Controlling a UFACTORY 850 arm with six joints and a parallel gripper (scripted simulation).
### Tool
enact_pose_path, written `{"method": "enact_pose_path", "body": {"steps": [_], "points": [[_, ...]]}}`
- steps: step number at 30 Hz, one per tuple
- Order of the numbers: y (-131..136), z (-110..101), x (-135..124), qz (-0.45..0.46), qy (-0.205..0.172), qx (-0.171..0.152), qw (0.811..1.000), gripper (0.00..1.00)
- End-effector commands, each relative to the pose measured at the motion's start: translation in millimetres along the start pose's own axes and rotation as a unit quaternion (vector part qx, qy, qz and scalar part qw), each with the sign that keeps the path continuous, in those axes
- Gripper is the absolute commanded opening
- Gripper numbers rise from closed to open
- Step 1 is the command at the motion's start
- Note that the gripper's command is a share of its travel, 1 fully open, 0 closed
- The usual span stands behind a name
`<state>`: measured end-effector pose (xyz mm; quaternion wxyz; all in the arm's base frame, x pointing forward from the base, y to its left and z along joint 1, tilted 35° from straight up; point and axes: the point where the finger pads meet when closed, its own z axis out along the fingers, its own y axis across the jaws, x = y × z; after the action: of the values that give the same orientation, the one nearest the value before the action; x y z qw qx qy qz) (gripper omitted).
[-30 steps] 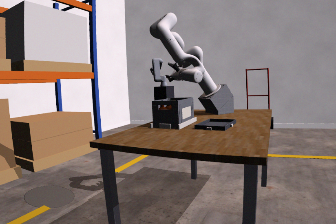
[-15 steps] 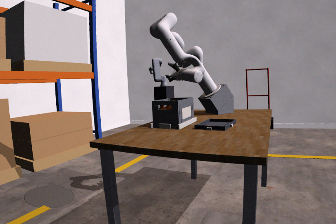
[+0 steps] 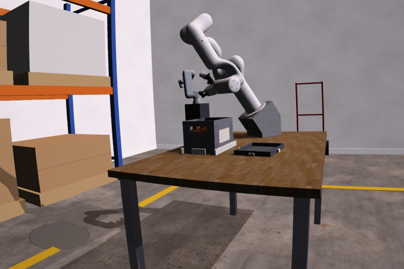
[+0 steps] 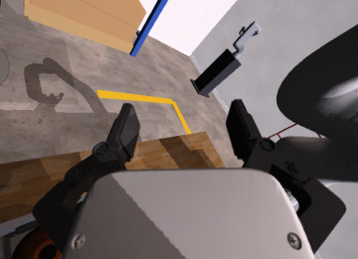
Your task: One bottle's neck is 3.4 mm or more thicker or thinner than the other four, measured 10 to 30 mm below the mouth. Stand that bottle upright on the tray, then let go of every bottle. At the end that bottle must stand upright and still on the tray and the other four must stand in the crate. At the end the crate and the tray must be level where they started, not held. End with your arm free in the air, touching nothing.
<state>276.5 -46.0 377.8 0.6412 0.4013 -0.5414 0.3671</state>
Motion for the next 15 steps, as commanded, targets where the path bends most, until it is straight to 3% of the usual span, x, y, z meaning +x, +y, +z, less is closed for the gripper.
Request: {"method": "enact_pose_path", "body": {"steps": [1, 4, 5, 15], "points": [[-15, -13, -1, 0.034, -0.074, 0.019, 0.996, 1.0], [-18, -15, -1, 0.04, -0.087, 0.022, 0.995, 1.0], [-26, -22, -1, 0.057, -0.124, 0.032, 0.99, 1.0], [-50, -44, -2, 0.112, -0.241, 0.063, 0.962, 1.0]]}}
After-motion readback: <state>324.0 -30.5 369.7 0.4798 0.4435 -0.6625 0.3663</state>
